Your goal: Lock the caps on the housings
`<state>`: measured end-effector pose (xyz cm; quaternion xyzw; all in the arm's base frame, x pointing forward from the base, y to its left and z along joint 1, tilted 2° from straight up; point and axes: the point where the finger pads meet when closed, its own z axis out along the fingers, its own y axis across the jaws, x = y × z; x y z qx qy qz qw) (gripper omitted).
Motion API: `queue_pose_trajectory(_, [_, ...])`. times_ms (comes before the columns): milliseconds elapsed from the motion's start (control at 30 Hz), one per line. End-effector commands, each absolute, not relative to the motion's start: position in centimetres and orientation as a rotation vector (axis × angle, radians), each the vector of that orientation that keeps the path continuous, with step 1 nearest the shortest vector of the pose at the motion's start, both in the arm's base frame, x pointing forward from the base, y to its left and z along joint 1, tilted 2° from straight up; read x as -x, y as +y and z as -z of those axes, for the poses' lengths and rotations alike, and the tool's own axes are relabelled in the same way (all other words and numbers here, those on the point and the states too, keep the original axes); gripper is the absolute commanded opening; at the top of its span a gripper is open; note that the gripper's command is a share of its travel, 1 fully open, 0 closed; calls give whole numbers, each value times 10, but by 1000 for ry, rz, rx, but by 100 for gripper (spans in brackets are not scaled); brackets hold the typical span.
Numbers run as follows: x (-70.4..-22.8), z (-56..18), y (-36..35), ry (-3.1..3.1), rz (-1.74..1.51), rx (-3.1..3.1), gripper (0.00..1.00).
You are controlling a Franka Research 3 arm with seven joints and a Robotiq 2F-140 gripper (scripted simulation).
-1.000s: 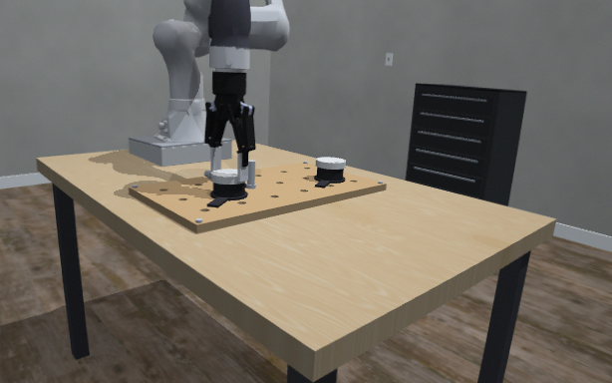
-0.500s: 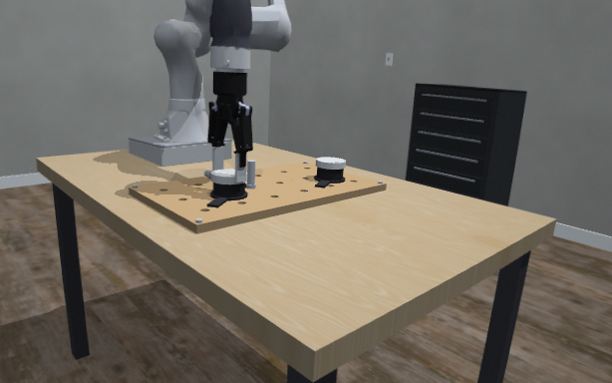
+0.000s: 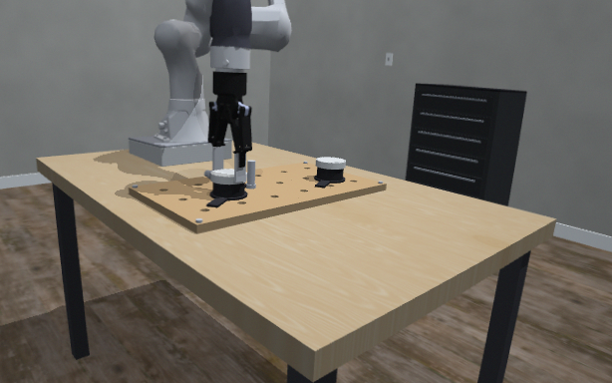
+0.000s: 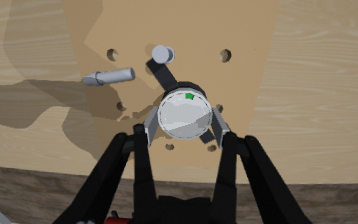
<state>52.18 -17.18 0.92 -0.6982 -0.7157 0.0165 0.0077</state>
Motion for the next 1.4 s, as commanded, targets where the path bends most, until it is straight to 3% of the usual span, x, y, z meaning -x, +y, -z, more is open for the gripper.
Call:
queue_pose_trajectory(0, [-522, -6, -167, -2207, -50, 2209, 10])
queue_pose_trajectory(367, [-522, -6, -167, -2207, -50, 2209, 10])
queue_pose_trajectory(400, [-522, -6, -167, -2207, -50, 2209, 78])
queue_pose_trajectory(1367, [-522, -6, -167, -2207, -50, 2209, 78])
